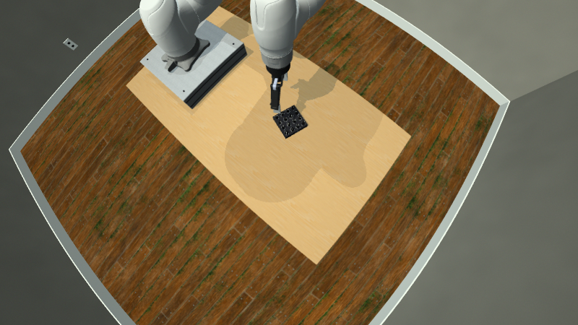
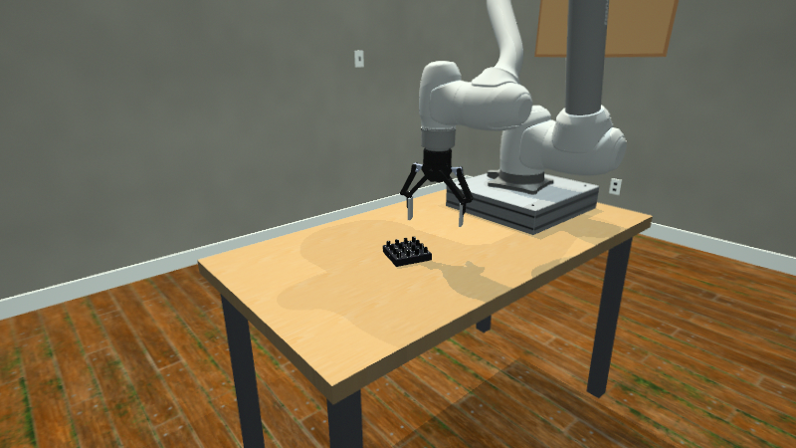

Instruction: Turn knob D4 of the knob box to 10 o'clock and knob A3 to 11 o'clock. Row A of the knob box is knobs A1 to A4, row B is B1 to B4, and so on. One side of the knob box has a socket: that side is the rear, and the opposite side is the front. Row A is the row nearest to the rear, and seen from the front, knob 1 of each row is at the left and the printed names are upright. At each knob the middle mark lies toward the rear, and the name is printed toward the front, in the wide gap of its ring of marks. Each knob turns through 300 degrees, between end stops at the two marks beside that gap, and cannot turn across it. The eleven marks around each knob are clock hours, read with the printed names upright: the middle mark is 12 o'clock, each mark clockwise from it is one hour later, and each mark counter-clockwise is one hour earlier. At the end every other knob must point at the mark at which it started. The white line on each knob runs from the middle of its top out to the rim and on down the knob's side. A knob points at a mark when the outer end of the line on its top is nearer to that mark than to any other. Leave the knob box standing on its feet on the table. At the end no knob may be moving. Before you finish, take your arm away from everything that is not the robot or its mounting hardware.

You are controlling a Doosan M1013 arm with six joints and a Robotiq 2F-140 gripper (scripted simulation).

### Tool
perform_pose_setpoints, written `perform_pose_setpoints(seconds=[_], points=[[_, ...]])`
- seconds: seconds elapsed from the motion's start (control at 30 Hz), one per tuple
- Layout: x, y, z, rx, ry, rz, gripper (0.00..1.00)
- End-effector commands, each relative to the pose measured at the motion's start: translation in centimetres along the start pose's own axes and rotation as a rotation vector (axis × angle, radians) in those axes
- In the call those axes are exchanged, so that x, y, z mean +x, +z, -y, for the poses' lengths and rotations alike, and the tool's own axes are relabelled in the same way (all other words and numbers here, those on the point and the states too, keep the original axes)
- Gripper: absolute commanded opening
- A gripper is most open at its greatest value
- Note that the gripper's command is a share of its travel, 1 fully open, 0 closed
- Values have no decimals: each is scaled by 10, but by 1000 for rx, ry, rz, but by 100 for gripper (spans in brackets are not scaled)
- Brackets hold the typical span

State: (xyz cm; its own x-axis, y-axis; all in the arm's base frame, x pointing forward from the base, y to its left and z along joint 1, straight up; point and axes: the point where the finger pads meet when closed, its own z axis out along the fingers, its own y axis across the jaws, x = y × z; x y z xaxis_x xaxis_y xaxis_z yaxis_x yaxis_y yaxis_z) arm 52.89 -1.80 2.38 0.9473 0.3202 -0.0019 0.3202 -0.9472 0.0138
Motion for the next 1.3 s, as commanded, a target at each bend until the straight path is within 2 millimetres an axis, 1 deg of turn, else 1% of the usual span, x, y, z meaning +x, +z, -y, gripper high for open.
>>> perform_pose_setpoints(seconds=[0.0, 0.3, 0.37, 0.4, 0.87, 0.93, 0.97, 1.27], points=[[5, -1, -7, 15, -156, -5, 100], [13, -3, -19, 14, -426, -7, 100], [13, -3, -19, 14, -426, -7, 100], [16, -4, -23, 14, -514, -8, 100], [28, -6, -41, 12, -921, -11, 100], [28, -6, -41, 12, -921, -11, 100], [31, -7, -46, 12, -1009, -11, 100], [38, -8, -58, 10, -1266, -13, 100]])
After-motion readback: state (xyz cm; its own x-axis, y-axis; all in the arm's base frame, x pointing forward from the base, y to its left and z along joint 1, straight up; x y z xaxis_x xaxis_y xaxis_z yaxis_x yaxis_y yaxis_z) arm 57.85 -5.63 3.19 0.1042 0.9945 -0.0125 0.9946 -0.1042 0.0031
